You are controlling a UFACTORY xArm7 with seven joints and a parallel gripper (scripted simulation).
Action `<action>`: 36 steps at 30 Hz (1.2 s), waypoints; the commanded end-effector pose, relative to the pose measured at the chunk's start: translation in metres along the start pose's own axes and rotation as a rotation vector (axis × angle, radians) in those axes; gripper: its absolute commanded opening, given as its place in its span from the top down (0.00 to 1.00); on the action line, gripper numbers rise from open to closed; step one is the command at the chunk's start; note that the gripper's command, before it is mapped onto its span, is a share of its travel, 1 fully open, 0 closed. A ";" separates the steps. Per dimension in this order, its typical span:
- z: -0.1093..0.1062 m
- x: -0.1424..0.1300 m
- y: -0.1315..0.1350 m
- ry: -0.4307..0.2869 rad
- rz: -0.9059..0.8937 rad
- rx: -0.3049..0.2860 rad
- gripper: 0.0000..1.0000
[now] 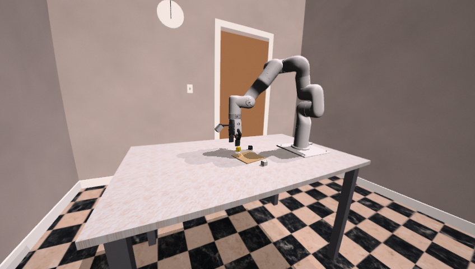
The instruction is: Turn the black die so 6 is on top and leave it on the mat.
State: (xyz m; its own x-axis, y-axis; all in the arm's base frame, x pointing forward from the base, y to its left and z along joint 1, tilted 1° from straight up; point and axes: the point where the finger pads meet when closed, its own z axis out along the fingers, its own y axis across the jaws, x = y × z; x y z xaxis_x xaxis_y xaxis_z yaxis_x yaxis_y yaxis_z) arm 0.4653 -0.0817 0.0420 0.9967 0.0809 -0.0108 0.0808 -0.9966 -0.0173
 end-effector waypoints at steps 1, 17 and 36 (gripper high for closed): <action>-0.001 0.001 0.000 0.004 0.000 -0.001 0.00; -0.001 0.001 0.000 0.004 0.000 -0.001 0.00; -0.001 -0.002 0.000 0.004 0.000 -0.001 0.00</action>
State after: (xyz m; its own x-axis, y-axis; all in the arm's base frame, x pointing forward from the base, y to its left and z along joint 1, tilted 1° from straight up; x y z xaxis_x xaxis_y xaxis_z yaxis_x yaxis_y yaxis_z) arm 0.4649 -0.0816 0.0412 0.9966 0.0811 -0.0116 0.0809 -0.9966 -0.0176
